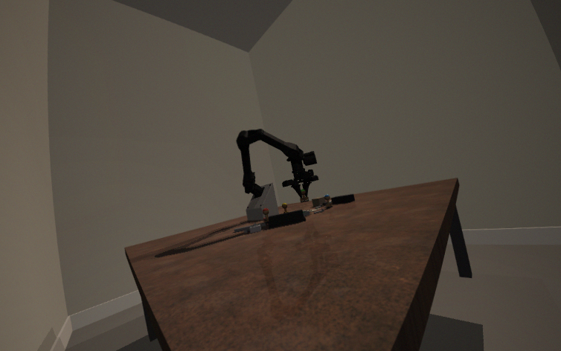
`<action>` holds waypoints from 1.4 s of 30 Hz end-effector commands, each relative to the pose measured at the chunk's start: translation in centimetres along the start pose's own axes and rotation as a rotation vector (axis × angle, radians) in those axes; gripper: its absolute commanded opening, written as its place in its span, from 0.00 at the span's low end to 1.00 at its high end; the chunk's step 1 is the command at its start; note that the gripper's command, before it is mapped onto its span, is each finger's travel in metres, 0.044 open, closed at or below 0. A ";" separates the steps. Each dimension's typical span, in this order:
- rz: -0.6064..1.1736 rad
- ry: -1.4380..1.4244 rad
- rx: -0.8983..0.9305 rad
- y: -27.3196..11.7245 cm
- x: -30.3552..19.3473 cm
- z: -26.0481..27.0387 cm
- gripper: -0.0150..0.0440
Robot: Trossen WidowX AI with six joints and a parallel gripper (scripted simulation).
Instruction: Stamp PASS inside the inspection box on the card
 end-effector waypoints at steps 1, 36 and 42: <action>-0.002 0.007 0.008 -0.9 0.1 0.1 0.25; -0.007 0.014 0.002 -2.0 17.6 -10.9 0.25; -0.007 0.014 0.001 -1.9 17.7 -11.0 0.25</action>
Point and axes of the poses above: the point midway between the two fingers, 35 mm back from their tips, its own y axis out along the fingers, its own z axis across the jaws, x = y × z, the point moved 10 cm from there along -y, back along the fingers, and after that the axes turned 5 degrees about y, right-handed, at the moved point
